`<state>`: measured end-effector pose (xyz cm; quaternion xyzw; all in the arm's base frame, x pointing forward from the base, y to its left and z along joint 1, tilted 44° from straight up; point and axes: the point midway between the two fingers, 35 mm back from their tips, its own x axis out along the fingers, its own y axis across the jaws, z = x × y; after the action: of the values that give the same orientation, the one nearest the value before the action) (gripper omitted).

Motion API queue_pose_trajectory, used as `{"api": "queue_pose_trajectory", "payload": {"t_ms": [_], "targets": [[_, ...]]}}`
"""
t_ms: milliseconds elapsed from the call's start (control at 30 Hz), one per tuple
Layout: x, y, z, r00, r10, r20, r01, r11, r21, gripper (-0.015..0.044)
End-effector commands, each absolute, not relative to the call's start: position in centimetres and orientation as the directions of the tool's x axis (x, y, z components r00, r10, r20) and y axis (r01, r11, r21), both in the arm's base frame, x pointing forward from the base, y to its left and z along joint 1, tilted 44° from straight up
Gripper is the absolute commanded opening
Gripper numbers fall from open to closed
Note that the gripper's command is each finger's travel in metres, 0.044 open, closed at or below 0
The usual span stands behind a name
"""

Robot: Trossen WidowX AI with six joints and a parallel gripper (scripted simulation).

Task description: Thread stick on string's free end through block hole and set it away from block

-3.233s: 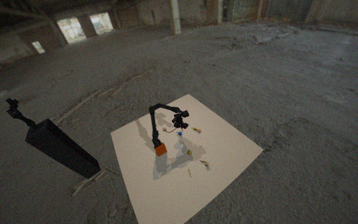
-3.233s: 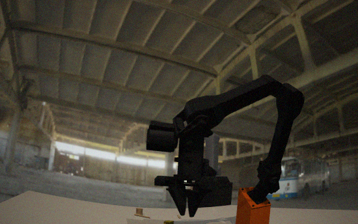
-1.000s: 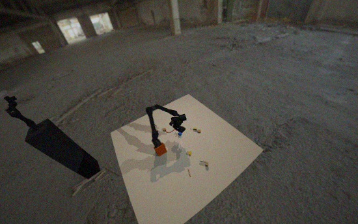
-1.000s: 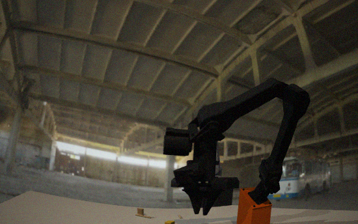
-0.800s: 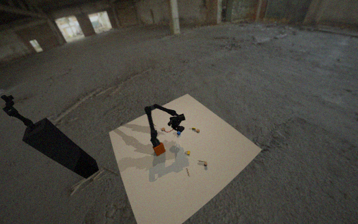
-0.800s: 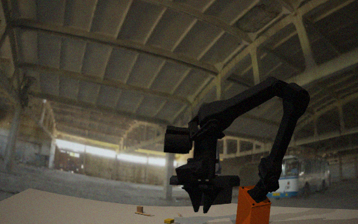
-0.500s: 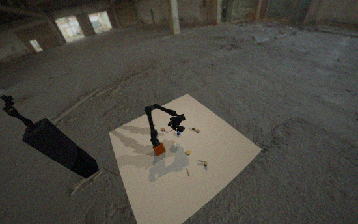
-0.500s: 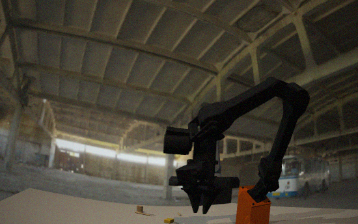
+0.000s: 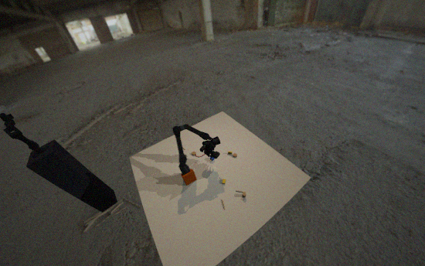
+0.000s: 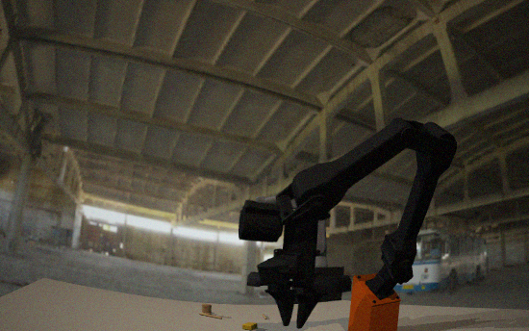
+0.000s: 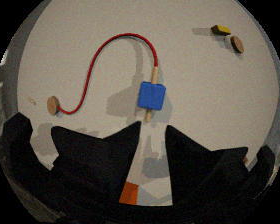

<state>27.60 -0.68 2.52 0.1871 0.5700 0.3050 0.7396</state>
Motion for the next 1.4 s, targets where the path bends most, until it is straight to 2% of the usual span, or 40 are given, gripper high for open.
{"api": "queue_pose_trajectory", "payload": {"t_ms": [0,1267,1367], "targets": [[27.5,0.0,1.9,0.160,0.669,-0.726,-0.229,0.740,0.632,0.0124],[28.0,3.2,-1.2,0.161,0.674,-0.721,-0.231,0.736,0.637,0.0124],[28.1,3.1,-1.2,0.162,0.671,-0.724,-0.237,0.738,0.631,0.0046]]}}
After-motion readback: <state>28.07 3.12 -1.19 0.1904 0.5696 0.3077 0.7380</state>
